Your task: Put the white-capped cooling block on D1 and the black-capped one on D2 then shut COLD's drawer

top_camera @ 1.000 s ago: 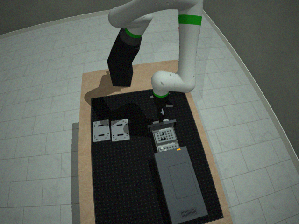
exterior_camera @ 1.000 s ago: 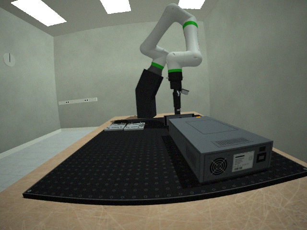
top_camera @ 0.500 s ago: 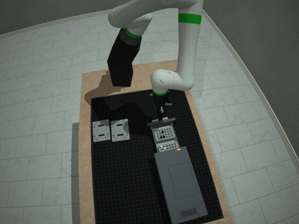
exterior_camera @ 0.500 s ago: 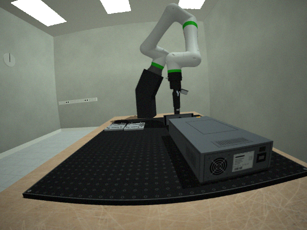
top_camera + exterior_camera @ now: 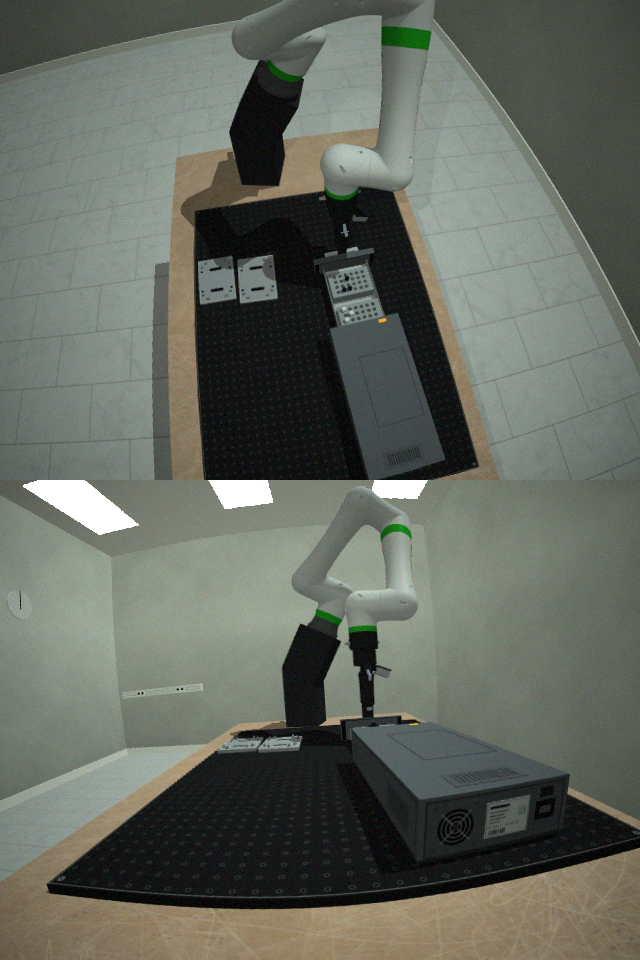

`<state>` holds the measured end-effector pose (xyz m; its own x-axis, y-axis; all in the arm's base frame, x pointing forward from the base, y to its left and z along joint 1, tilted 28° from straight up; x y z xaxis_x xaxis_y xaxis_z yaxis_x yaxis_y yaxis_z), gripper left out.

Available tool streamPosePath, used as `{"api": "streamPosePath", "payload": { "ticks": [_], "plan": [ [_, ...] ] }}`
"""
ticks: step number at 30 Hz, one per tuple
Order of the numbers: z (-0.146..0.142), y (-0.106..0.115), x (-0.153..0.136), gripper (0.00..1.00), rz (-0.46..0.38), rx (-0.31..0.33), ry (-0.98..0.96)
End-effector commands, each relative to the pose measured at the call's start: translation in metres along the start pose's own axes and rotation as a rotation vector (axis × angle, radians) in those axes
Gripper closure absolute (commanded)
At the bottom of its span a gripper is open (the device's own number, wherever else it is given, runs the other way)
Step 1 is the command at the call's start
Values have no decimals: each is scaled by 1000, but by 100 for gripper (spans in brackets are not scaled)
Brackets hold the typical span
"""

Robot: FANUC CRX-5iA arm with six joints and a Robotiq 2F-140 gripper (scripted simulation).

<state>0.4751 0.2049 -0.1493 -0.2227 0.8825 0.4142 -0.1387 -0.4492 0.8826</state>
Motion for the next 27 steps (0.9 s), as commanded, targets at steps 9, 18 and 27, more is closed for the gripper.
{"api": "streamPosePath", "payload": {
  "ticks": [9,18,27],
  "plan": [
    [-13,1,2,66,0,-1,0],
    [-18,1,4,66,0,-1,0],
    [-20,1,4,66,0,-1,0]
  ]
}}
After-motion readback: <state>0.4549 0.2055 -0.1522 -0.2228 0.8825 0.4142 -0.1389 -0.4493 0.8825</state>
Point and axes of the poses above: the point where the finger pads meet when closed, its own y axis back along the fingers, its own z axis across the jaws, x = y × z, the point moved 5 cm from there along y, back along the fingers, and after that the axes turned 11 degrees about y, right-handed, at the moved point
